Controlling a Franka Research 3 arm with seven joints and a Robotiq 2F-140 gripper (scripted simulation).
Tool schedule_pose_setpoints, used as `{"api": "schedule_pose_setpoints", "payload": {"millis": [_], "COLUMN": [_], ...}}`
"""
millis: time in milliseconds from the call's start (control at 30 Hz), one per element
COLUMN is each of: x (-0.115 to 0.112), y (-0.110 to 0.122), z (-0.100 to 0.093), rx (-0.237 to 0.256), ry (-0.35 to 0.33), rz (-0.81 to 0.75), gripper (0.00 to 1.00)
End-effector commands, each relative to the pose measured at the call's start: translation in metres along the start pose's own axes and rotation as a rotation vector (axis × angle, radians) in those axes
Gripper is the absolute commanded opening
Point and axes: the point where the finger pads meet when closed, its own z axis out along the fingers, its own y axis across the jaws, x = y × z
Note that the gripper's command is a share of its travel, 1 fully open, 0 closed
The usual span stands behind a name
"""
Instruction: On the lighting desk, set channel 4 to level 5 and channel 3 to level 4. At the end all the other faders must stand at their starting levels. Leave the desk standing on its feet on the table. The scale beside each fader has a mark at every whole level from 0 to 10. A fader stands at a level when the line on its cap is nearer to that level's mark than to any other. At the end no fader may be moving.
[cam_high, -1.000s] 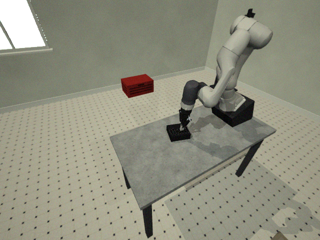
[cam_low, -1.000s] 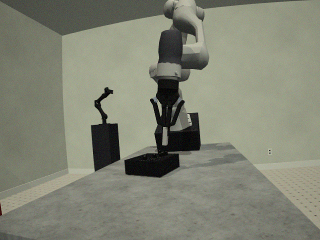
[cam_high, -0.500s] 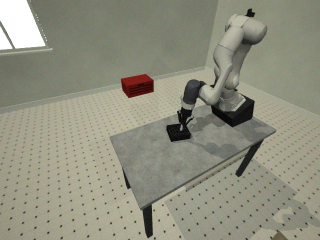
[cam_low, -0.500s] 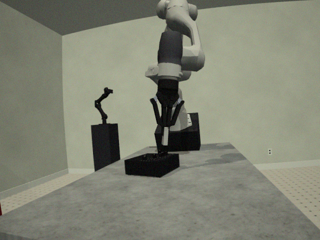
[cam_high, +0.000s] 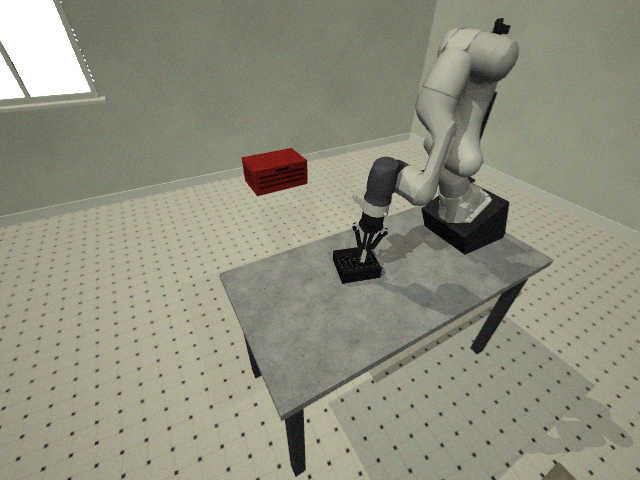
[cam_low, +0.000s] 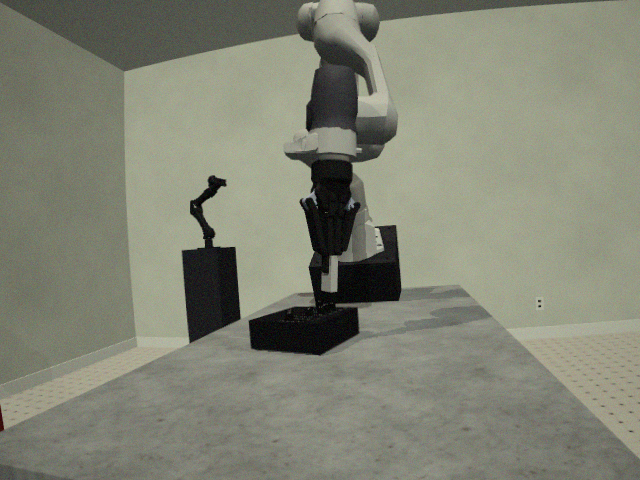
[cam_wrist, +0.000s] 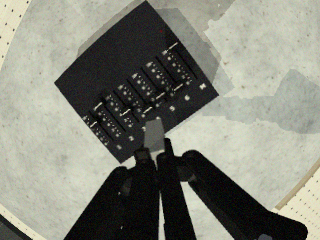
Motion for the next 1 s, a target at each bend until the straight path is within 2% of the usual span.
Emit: {"api": "schedule_pose_setpoints", "payload": {"millis": [0,33,200,967], "x": [-0.002,-0.002,-0.002,-0.004], "y": [-0.001,-0.001,-0.001,0.001], "z": [0.001,0.001,0.005,0.02], "rx": [-0.029,-0.035,-0.051,-0.051], "ry": [-0.044,-0.055,-0.078,-0.078], "rz": [-0.221,-0.293,-0.412,-0.412], "gripper": [0.0,0.0,0.0,0.0]}}
